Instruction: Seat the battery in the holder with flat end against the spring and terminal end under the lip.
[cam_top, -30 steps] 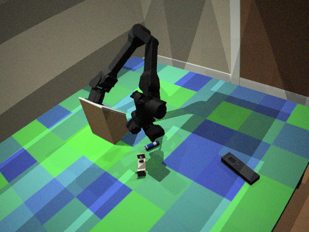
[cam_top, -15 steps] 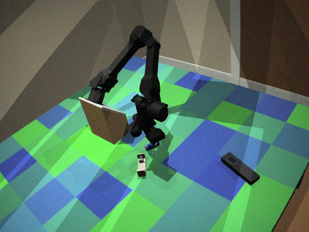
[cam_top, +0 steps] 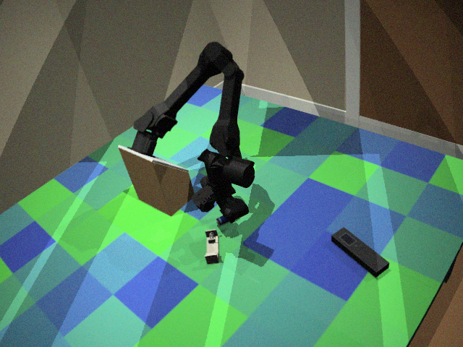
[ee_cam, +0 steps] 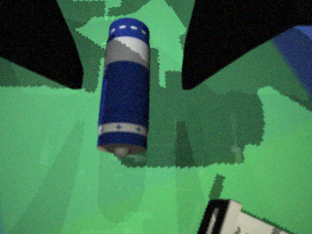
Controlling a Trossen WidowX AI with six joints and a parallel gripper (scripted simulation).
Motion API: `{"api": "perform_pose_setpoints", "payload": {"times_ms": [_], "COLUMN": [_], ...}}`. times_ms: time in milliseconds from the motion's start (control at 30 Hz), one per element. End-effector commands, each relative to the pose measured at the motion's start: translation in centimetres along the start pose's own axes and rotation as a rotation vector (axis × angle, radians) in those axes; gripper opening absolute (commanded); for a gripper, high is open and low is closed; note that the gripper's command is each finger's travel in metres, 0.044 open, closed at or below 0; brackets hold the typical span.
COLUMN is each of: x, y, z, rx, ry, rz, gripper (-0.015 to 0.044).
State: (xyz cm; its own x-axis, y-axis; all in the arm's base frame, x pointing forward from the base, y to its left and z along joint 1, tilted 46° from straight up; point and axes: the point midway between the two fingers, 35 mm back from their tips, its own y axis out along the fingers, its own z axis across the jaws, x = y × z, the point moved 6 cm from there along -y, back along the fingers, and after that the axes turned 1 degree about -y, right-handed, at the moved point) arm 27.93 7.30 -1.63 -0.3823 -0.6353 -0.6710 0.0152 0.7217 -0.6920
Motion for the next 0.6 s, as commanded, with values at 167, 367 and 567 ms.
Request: {"api": "perform_pose_setpoints", "payload": {"times_ms": [167,367,567], "x": [0.12,0.12,0.12], "y": [1.11,1.11,1.11], "z": [-0.28,-0.28,-0.28], "rx": [-0.007,-0.007,-0.007], "ry": [0.007,0.007,0.007], "rz": [0.003,0.003,0.003], "gripper": [0.0207,0.0089,0.0071]}}
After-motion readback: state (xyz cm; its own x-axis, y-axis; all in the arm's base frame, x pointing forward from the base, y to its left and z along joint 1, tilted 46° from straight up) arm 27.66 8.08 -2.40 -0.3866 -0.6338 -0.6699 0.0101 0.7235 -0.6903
